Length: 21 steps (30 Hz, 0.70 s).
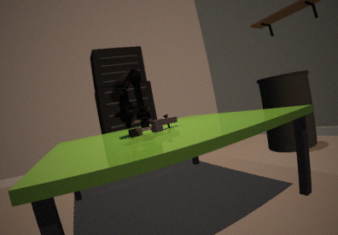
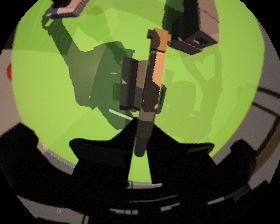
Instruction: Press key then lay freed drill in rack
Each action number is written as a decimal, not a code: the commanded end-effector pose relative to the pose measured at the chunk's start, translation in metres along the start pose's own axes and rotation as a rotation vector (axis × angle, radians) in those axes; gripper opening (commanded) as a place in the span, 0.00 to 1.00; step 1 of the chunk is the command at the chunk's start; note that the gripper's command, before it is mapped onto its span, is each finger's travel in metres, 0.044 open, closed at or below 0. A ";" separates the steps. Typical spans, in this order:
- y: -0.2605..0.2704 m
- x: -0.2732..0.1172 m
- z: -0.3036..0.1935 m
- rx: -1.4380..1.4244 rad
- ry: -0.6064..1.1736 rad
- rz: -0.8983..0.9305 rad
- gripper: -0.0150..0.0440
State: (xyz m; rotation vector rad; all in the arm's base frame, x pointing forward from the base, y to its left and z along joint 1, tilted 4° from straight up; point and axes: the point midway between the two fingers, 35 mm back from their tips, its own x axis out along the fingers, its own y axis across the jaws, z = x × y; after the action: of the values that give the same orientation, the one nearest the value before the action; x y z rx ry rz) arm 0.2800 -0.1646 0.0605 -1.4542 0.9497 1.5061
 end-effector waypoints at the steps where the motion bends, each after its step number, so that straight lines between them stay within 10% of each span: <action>1: 0.006 -0.004 -0.003 -0.002 0.010 -0.003 0.25; 21: 0.012 0.017 -0.006 -0.002 0.010 -0.002 0.25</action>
State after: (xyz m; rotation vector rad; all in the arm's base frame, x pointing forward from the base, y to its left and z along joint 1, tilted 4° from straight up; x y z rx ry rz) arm 0.2710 -0.1733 0.0458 -1.4623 0.9513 1.4993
